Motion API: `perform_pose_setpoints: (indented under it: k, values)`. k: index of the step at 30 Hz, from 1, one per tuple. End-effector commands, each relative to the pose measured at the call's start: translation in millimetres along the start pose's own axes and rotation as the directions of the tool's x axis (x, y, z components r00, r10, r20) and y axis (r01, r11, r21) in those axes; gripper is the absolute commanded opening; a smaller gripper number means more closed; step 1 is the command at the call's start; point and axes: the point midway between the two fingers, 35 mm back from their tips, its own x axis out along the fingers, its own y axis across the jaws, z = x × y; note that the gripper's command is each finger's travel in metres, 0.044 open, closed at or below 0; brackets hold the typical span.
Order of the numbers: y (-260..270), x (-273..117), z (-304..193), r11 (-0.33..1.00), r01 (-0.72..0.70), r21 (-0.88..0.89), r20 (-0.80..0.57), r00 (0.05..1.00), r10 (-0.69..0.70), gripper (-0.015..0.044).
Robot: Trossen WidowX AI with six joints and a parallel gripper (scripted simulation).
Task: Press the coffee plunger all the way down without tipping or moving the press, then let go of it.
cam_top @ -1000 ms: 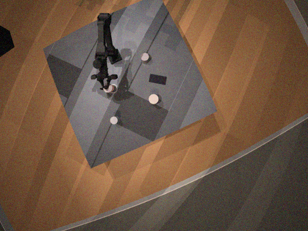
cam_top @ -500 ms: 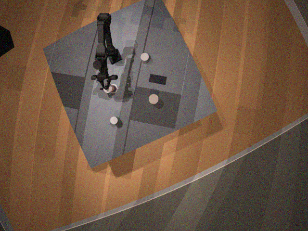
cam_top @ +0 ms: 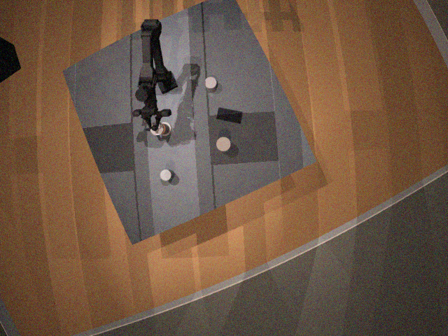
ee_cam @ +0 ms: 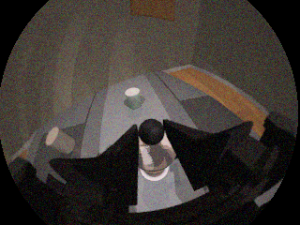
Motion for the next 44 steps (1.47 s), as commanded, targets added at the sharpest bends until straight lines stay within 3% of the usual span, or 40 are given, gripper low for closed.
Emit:
perform_pose_setpoints:
  k: [1,7,19,25,32,44]
  values:
    - [0.0,-0.1,-0.3,1.0,0.0,0.0,-0.001,1.0,0.0,0.013]
    - [0.0,-0.1,-0.3,1.0,0.0,0.0,-0.001,1.0,0.0,0.013]
    - [0.0,-0.1,-0.3,1.0,0.0,0.0,-0.001,1.0,0.0,0.044]
    - [-0.5,-7.6,8.6,1.0,0.0,0.001,-0.005,1.0,0.0,0.044]
    - [-2.3,-62.7,51.9,1.0,0.001,0.009,-0.027,1.0,-0.001,0.044]
    - [-2.3,-62.5,49.8,1.0,0.001,0.009,-0.027,1.0,-0.001,0.044]
